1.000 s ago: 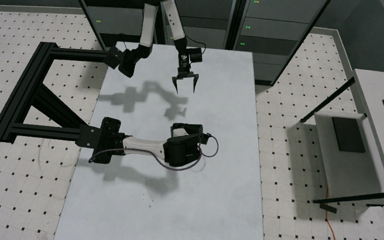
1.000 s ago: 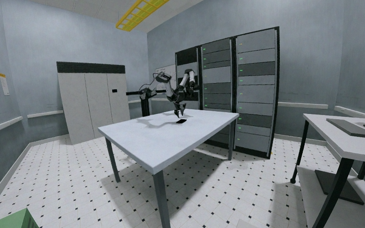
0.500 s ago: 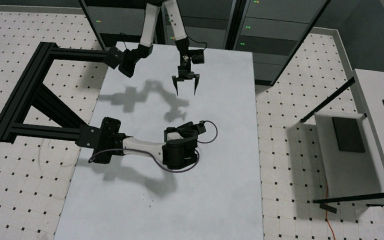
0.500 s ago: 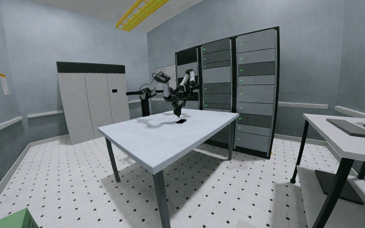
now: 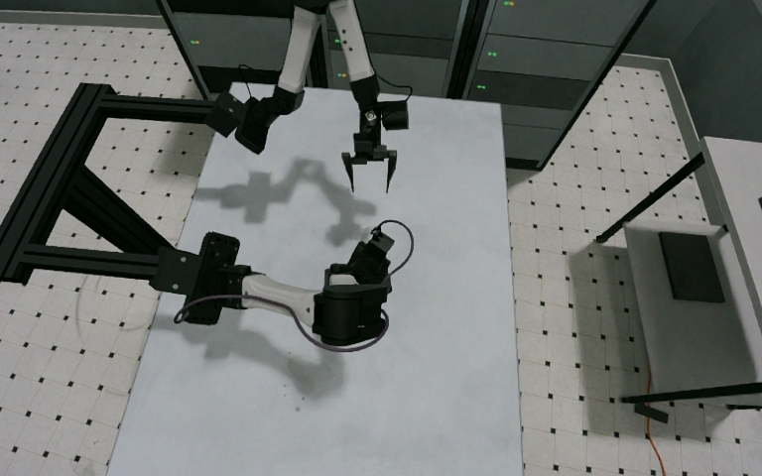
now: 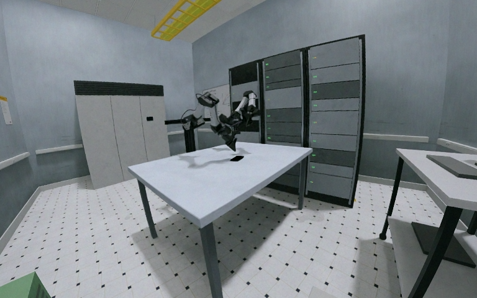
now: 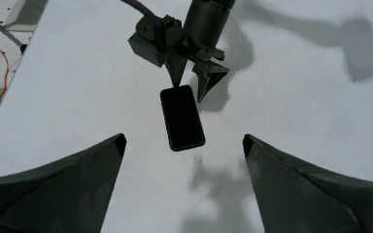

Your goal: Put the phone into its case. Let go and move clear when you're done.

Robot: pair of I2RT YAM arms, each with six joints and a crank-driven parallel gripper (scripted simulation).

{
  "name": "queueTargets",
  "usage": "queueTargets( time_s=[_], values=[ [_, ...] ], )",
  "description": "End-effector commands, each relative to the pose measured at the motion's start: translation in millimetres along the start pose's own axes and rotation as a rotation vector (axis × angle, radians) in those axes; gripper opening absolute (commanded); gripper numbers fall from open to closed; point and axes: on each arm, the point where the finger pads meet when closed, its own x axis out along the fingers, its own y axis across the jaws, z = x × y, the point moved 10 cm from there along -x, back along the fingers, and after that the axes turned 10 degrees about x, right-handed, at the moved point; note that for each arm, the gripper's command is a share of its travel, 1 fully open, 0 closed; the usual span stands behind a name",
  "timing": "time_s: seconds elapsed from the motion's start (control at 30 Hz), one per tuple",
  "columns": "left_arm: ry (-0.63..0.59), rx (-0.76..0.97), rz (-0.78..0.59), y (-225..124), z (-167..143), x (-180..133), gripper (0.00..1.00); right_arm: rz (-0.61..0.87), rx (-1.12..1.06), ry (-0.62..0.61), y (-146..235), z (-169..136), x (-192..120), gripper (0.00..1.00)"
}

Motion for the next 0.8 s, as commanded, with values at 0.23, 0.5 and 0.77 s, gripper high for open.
queueTargets(
  time_s=[0.23,0.5,0.77],
  values=[
    [0.018,0.035,-0.020,9.7,7.5,5.8,1.00,0.089,-0.193,-0.035,-23.1,10.1,-4.6,0.60],
    [0.019,0.041,-0.015,11.4,8.9,4.9,1.00,0.083,-0.189,-0.033,-23.6,10.4,-4.7,0.60],
    [0.016,0.042,-0.013,11.8,9.2,5.2,1.00,0.083,-0.189,-0.032,-23.5,10.3,-4.7,0.60]
  ],
)
